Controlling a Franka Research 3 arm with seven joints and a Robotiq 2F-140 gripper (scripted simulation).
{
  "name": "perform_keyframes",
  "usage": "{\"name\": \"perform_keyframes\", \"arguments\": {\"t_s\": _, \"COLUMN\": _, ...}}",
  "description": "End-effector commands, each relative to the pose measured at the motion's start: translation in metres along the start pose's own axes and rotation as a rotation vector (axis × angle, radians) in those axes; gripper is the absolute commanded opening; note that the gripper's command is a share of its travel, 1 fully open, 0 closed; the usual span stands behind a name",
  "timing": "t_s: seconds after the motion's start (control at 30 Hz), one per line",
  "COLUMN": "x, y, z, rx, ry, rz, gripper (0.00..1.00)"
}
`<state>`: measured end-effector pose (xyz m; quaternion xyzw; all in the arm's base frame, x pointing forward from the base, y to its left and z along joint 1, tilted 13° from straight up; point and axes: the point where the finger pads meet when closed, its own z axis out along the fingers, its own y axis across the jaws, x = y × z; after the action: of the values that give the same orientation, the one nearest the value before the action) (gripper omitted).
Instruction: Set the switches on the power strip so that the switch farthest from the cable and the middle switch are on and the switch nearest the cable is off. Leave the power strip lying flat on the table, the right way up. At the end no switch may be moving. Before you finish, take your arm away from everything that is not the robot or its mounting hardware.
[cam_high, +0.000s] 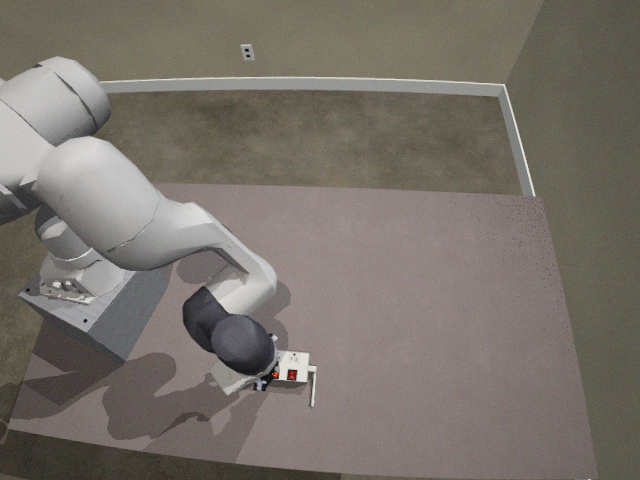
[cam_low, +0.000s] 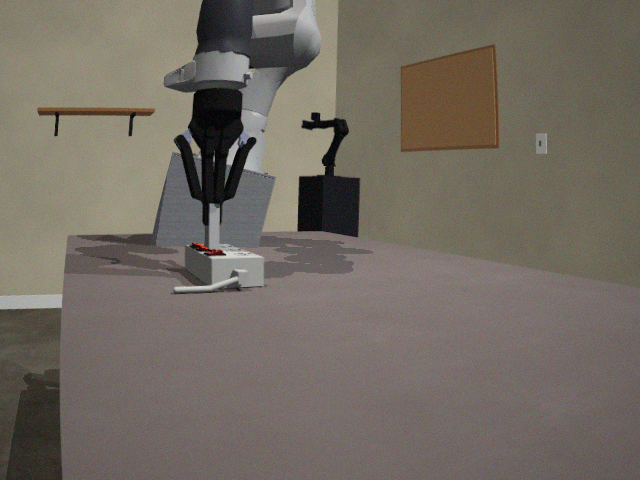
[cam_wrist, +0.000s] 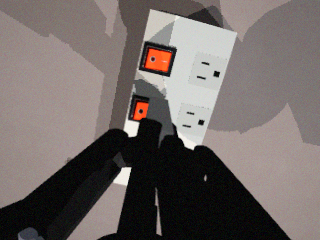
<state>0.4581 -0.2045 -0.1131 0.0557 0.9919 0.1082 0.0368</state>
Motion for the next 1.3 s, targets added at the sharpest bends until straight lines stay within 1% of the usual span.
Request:
{"name": "perform_keyframes", "arguments": {"t_s": 0.0, "x": -0.002, "y": -0.001, "z": 0.001, "rx": 0.004, "ry": -0.004, "rz": 0.002, "gripper": 0.00}}
{"name": "perform_keyframes", "arguments": {"t_s": 0.63, "x": -0.002, "y": -0.001, "z": -0.001, "rx": 0.004, "ry": -0.004, "rz": 0.002, "gripper": 0.00}}
{"name": "perform_keyframes", "arguments": {"t_s": 0.77, "x": -0.002, "y": -0.001, "z": -0.007, "rx": 0.004, "ry": -0.004, "rz": 0.002, "gripper": 0.00}}
{"name": "perform_keyframes", "arguments": {"t_s": 0.97, "x": -0.001, "y": -0.001, "z": -0.025, "rx": 0.004, "ry": -0.004, "rz": 0.002, "gripper": 0.00}}
{"name": "perform_keyframes", "arguments": {"t_s": 1.03, "x": -0.001, "y": -0.001, "z": -0.025, "rx": 0.004, "ry": -0.004, "rz": 0.002, "gripper": 0.00}}
{"name": "perform_keyframes", "arguments": {"t_s": 1.17, "x": -0.001, "y": -0.001, "z": -0.034, "rx": 0.004, "ry": -0.004, "rz": 0.002, "gripper": 0.00}}
{"name": "perform_keyframes", "arguments": {"t_s": 1.27, "x": -0.001, "y": -0.001, "z": -0.038, "rx": 0.004, "ry": -0.004, "rz": 0.002, "gripper": 0.00}}
